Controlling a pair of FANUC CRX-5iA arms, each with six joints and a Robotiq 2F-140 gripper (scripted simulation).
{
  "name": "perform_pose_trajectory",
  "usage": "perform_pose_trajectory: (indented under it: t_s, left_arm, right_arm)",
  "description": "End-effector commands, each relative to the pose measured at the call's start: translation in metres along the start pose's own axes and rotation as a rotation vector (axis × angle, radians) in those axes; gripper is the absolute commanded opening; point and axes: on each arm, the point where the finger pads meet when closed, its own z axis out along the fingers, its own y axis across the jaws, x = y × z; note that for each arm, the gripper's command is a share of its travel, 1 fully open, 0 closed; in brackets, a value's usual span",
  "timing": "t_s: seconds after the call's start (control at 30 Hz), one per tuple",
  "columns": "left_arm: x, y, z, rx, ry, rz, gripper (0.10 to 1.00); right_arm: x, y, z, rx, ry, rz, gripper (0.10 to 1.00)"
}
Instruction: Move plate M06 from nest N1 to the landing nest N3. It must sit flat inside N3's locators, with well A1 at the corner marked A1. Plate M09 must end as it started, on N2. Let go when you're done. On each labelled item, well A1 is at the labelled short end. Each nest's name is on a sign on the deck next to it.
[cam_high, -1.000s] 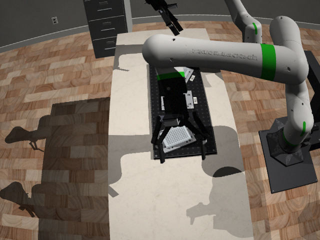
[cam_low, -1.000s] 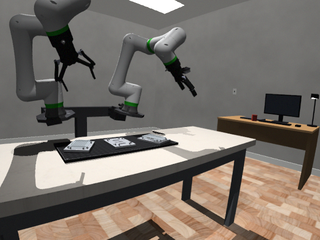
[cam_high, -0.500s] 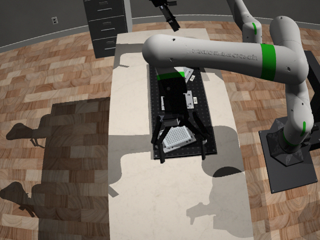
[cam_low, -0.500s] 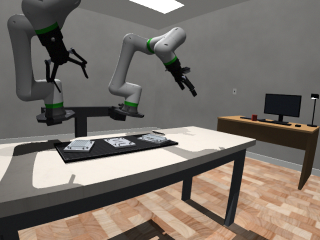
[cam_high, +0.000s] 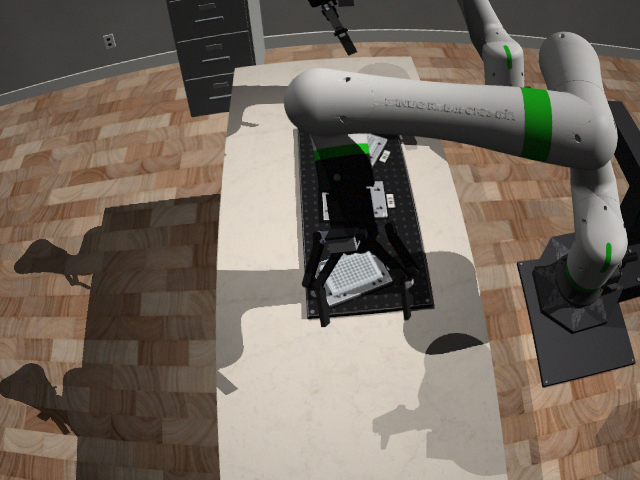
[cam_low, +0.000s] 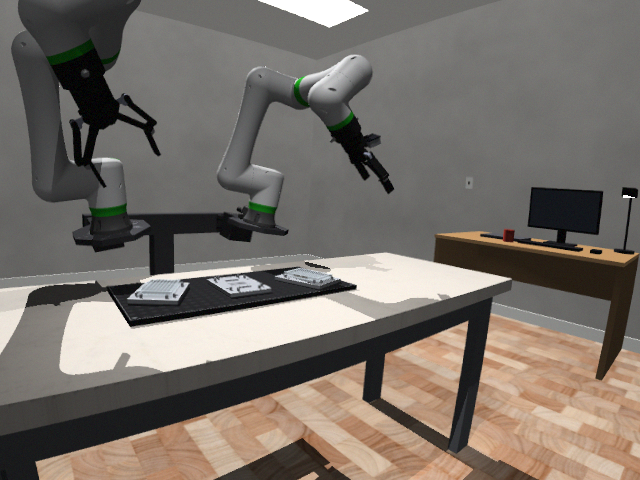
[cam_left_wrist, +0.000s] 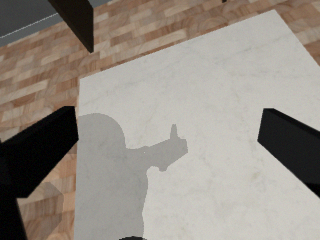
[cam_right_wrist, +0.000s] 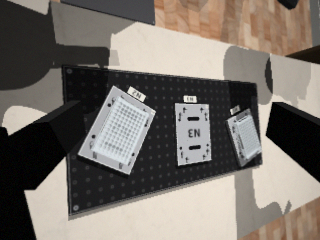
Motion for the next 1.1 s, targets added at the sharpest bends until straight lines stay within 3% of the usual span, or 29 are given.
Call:
perform_pose_trajectory:
  t_s: [0.0, 1.07]
  left_arm:
    - [0.001, 0.000, -0.001, -0.001, 0.000, -0.002, 1.000]
    - [0.001, 0.000, -0.001, -0.001, 0.000, -0.002, 1.000]
  right_arm:
    - [0.001, -0.007, -0.004, 0.001, -0.013, -0.020, 1.000]
    - [0.021, -0.090, -0.046, 0.045, -0.130, -0.238, 1.000]
